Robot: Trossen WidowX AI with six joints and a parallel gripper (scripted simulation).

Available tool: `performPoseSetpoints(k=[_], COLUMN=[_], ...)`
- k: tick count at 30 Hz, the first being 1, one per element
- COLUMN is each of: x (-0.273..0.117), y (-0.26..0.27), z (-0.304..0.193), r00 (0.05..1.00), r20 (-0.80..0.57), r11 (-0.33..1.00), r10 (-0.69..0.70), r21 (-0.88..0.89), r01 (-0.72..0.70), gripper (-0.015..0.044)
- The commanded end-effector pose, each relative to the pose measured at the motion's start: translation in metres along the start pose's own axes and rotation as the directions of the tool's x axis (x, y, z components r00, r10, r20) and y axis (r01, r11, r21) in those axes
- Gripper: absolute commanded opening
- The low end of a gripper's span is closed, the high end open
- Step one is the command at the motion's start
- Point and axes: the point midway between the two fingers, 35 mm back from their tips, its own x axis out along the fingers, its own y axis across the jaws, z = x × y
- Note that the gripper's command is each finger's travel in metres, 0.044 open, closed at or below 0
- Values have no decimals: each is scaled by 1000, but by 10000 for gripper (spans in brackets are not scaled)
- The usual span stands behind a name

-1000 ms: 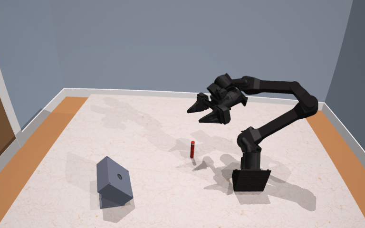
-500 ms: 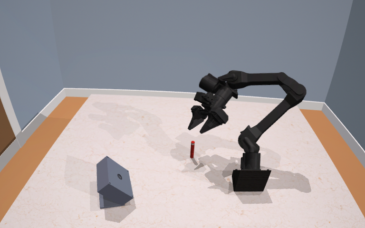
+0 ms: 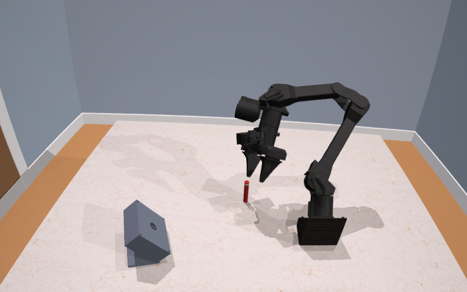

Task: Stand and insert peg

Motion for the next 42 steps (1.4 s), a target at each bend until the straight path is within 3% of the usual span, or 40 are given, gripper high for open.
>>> performPoseSetpoints(k=[1,10,18,42], x=[1,-2,-9,13], y=[-4,-15,-23,-36], z=[0,5,22,14], r00=[993,921,817,815], r20=[-105,-304,-370,-369], r11=[999,970,896,894], r10=[-53,-243,-443,-447], r21=[0,-72,-188,-192], r01=[53,232,401,404], gripper=[440,440,440,440])
